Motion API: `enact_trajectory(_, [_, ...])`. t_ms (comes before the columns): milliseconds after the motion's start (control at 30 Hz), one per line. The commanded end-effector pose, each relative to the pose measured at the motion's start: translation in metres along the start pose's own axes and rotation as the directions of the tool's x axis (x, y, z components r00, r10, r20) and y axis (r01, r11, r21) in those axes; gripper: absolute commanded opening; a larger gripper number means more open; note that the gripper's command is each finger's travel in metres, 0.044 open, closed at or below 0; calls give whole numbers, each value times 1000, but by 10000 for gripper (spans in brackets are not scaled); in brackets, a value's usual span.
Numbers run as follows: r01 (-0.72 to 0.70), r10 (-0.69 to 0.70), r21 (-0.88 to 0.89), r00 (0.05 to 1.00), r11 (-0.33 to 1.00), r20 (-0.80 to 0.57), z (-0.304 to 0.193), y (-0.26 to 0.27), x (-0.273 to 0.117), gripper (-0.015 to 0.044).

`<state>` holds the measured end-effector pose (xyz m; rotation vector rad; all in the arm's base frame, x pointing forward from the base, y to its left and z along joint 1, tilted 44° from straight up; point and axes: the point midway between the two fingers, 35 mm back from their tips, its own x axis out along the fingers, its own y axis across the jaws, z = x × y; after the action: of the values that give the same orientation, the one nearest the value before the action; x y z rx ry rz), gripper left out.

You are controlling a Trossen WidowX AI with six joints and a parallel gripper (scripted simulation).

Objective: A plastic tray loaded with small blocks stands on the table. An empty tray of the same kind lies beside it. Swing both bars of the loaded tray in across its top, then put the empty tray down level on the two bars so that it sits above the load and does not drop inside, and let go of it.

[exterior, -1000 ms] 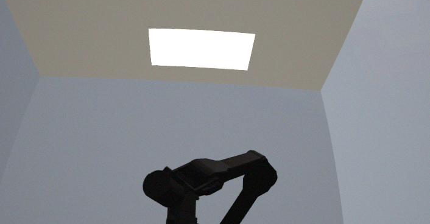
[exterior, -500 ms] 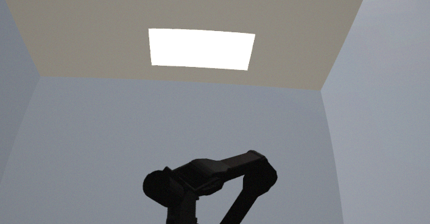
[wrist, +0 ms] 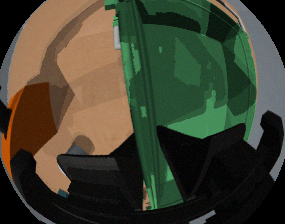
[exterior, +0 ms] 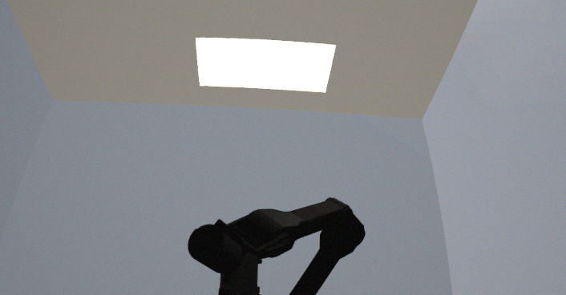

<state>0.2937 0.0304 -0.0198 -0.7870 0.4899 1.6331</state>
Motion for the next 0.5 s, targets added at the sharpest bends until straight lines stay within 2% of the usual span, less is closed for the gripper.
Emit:
enact_trajectory(0, [-22, 22, 6, 1000, 1000, 3, 2, 3, 5, 0])
enact_trajectory(467, [-22, 22, 6, 1000, 1000, 3, 2, 5, 14, 0])
